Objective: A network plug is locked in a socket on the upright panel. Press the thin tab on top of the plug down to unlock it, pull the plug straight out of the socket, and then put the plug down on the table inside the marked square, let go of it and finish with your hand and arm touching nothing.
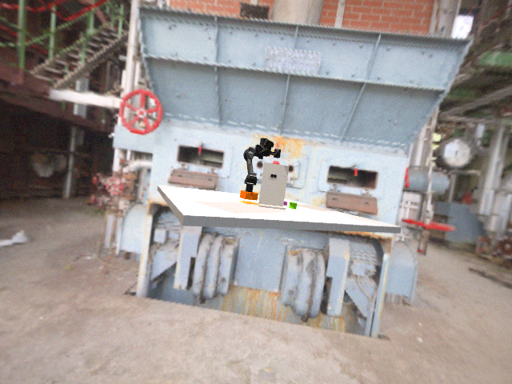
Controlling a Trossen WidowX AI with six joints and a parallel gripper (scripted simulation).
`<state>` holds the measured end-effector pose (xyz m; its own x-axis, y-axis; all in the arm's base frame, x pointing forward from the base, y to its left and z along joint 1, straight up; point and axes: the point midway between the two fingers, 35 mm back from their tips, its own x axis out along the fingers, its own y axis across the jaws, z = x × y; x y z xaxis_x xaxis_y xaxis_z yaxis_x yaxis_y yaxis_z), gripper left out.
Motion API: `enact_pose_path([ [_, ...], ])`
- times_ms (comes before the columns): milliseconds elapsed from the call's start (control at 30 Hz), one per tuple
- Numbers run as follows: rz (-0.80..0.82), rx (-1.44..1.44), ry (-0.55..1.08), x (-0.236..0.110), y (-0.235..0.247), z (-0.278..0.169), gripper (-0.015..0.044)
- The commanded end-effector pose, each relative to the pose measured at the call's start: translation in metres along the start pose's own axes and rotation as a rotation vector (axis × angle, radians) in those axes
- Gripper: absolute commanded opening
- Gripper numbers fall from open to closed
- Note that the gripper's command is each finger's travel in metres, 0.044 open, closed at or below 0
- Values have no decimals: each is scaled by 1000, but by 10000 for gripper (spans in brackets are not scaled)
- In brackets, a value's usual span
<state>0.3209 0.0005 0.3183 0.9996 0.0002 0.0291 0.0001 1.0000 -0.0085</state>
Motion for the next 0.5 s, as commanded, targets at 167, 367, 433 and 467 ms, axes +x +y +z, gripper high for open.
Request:
enact_pose_path([
  [167,-37,-153,5,7,7,-19,243],
  [367,-86,-358,20,11,17,-46,156],
  [433,-102,-426,28,11,20,-55,156],
  [467,-109,-460,32,11,22,-59,156],
])
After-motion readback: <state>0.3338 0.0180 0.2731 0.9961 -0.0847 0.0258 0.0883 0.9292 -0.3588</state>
